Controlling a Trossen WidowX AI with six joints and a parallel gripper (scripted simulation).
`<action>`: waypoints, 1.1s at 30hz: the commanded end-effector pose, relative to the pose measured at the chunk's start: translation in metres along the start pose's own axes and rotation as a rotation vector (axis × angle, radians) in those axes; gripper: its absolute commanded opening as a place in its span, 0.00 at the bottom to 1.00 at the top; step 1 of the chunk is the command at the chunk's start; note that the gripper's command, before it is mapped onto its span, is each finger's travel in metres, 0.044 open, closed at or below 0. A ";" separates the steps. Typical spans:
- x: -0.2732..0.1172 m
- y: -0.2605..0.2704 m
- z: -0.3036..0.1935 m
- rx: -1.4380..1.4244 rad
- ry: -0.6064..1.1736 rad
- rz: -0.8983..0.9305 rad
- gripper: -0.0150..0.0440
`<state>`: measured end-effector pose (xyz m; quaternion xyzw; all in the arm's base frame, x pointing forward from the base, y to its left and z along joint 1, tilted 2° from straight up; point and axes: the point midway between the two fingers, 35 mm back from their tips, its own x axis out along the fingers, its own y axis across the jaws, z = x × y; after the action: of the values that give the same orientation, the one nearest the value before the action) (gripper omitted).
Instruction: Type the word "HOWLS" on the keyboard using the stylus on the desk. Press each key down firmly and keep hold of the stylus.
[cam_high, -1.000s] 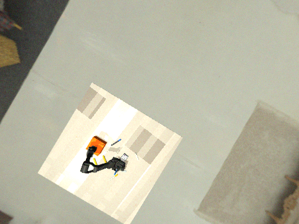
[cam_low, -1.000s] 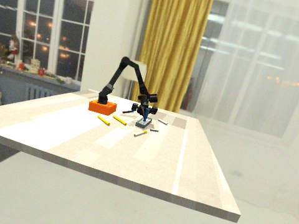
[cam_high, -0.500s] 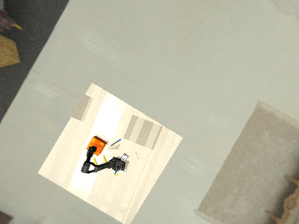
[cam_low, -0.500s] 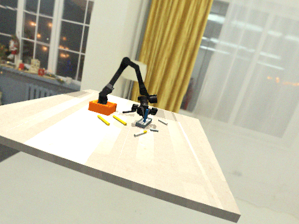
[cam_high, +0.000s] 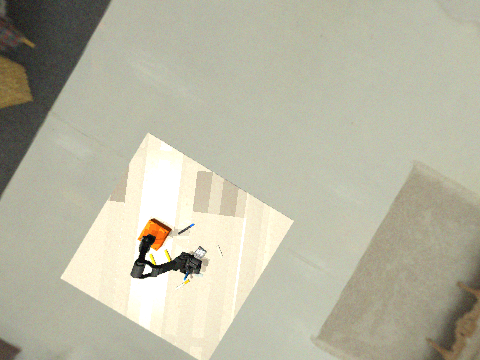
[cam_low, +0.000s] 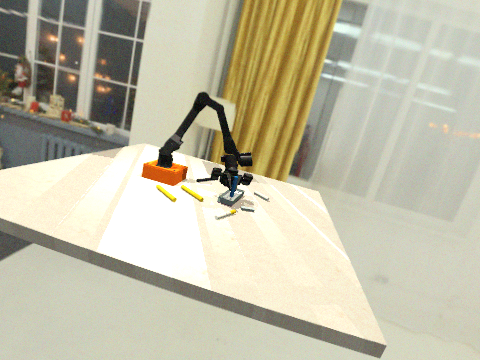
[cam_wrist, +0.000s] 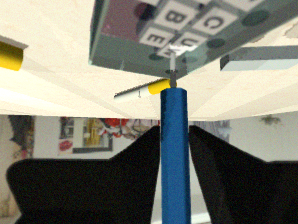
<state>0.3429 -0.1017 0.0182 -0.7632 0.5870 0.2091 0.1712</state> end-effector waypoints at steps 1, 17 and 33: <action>-0.001 0.000 -0.002 0.001 0.000 0.001 0.39; -0.018 0.000 -0.030 0.008 -0.001 -0.002 0.36; -0.066 -0.008 -0.001 0.004 -0.022 0.000 0.25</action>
<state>0.3375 -0.0581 0.0523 -0.7601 0.5848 0.2182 0.1804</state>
